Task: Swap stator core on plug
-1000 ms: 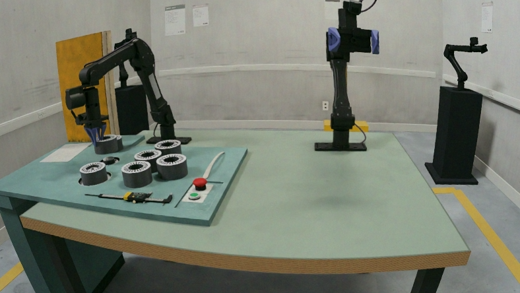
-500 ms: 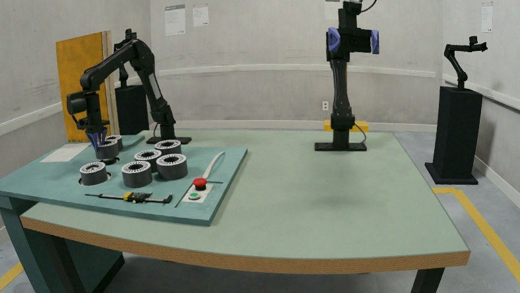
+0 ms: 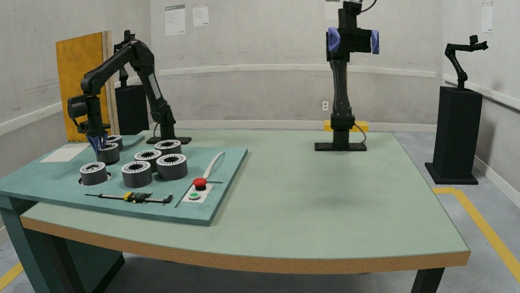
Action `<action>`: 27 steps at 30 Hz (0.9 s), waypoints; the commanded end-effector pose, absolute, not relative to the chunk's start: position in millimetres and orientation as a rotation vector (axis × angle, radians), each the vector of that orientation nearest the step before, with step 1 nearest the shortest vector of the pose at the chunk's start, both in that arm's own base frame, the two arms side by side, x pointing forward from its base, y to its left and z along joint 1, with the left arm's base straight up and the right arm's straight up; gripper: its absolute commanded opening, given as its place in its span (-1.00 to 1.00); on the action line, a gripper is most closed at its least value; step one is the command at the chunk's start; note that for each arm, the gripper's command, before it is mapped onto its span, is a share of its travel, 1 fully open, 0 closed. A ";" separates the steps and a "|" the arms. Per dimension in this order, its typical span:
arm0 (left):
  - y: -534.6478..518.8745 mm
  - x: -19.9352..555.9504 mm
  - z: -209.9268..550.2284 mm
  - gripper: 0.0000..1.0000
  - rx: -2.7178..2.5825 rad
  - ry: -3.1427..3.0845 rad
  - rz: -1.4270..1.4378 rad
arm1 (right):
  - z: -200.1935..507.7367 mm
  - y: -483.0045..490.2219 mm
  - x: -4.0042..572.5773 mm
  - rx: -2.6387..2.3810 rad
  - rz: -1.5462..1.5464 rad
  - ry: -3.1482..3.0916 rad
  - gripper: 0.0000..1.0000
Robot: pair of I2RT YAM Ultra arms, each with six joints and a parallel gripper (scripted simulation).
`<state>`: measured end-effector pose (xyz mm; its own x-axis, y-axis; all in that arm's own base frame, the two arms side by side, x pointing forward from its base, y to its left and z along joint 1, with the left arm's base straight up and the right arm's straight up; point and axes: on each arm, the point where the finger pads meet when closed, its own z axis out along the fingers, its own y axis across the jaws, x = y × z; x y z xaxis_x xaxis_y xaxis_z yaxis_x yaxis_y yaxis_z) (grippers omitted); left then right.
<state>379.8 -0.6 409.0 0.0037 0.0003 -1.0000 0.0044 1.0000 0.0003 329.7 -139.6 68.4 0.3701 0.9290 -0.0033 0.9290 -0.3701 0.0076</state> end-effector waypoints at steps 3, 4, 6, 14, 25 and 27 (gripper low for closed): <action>-0.4 370.6 422.2 1.00 0.005 1.535 0.005 | 91.1 -138.9 336.8 2.539 0.032 1.743 -1.00; -0.4 370.6 422.2 1.00 0.005 1.535 0.005 | 92.3 -144.0 337.3 2.534 0.035 1.737 -1.00; -0.4 370.6 422.2 1.00 0.005 1.535 0.005 | 81.8 -139.1 329.5 2.562 0.009 1.743 -1.00; -0.4 370.6 422.2 1.00 0.005 1.535 0.005 | 91.5 -146.1 333.1 2.562 0.028 1.718 -0.22; -0.4 370.6 422.2 1.00 0.005 1.535 0.005 | 106.6 -145.4 332.8 2.559 0.032 1.715 -0.22; -0.4 370.6 422.2 1.00 0.005 1.535 0.005 | 112.9 -145.0 332.3 2.560 0.031 1.716 -0.22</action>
<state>379.8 -0.6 409.0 0.0037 0.0003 -1.0000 0.0044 1.0000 0.0003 326.1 -137.6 78.4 0.3689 0.9295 -0.0035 0.9295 -0.3689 -0.0051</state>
